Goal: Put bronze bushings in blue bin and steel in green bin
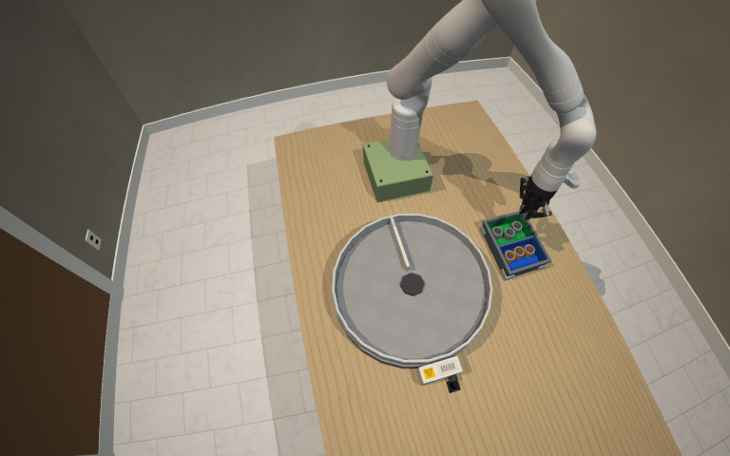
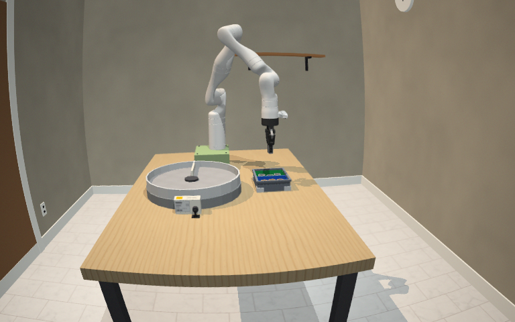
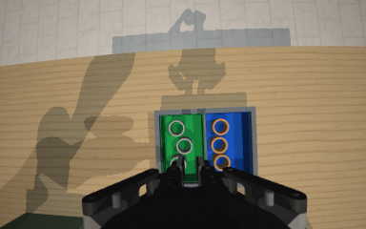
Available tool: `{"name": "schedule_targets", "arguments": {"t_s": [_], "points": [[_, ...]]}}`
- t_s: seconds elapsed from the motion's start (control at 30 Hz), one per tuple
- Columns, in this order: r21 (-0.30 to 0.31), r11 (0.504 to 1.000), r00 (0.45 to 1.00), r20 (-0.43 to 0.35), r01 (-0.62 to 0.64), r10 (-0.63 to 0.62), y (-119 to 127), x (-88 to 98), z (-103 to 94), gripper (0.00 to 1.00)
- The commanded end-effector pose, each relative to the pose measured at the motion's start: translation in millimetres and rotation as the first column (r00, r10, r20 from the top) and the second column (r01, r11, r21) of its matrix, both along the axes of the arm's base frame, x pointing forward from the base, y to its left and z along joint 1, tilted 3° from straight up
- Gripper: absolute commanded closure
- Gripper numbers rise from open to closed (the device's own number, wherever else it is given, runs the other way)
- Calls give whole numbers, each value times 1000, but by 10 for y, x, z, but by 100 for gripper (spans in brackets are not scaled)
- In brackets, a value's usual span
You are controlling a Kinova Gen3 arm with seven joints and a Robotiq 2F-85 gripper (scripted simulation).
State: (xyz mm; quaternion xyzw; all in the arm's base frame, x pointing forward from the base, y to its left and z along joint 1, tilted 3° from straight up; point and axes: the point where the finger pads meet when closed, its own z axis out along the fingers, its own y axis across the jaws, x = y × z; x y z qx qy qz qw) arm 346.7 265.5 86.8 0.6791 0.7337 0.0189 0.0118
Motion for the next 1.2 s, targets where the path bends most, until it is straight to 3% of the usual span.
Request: {"name": "schedule_targets", "arguments": {"t_s": [0.0, 0.33, 0.37, 1.17], "points": [[1, 1000, 1000, 1, 0, 0, 3, 4, 7, 84], [1, 1000, 1000, 1, 0, 0, 3, 4, 7, 84], [1, 1000, 1000, 1, 0, 0, 3, 4, 7, 0], [1, 1000, 1000, 2, 0, 0, 3, 4, 7, 0]]}}
